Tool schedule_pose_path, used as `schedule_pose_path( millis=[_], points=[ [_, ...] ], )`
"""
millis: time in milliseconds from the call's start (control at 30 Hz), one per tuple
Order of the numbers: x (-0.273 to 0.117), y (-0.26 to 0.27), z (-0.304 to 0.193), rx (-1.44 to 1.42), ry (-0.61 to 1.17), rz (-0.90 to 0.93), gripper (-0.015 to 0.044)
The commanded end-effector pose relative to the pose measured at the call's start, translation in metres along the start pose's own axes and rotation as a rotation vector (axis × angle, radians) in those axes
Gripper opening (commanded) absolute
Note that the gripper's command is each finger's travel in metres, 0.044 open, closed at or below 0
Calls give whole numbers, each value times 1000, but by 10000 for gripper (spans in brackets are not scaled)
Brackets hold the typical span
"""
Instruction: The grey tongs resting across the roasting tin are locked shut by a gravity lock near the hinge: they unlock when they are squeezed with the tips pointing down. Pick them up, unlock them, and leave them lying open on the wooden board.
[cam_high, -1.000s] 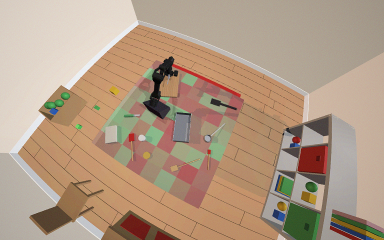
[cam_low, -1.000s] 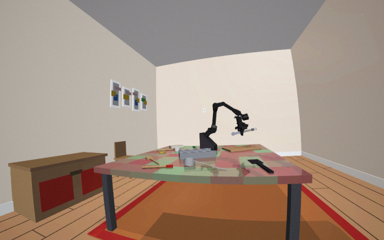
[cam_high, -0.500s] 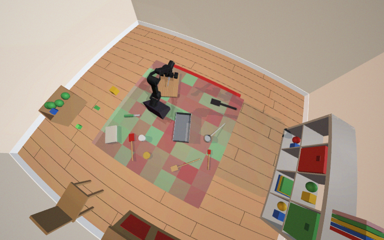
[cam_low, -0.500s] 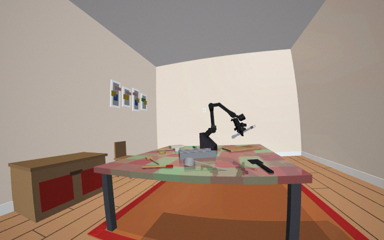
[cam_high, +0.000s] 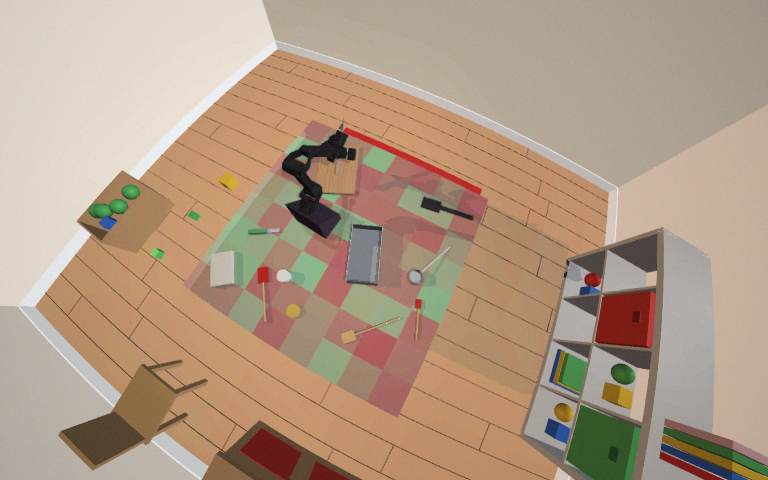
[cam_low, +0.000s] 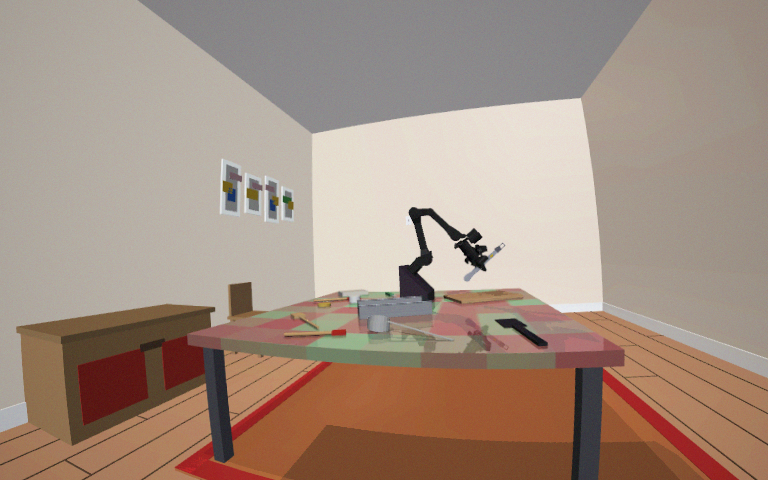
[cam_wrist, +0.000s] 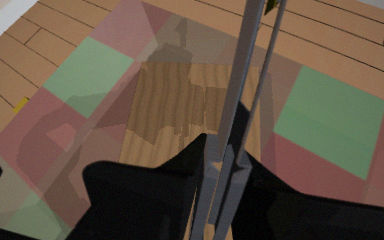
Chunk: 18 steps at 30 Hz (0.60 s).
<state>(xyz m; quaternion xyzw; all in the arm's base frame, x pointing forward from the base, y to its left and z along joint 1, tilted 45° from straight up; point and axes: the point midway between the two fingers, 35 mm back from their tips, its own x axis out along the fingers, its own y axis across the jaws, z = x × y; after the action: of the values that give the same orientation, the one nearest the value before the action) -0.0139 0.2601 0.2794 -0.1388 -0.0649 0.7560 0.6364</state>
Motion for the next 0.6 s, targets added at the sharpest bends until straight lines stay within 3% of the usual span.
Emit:
schedule_pose_path(
  millis=[0,233,567],
  points=[
    [-4,1,-1,-28,-63,1,-150],
    [-11,4,-5,-80,-166,-3,-150],
    [-12,4,-6,-82,-169,-3,-150]
  ],
)
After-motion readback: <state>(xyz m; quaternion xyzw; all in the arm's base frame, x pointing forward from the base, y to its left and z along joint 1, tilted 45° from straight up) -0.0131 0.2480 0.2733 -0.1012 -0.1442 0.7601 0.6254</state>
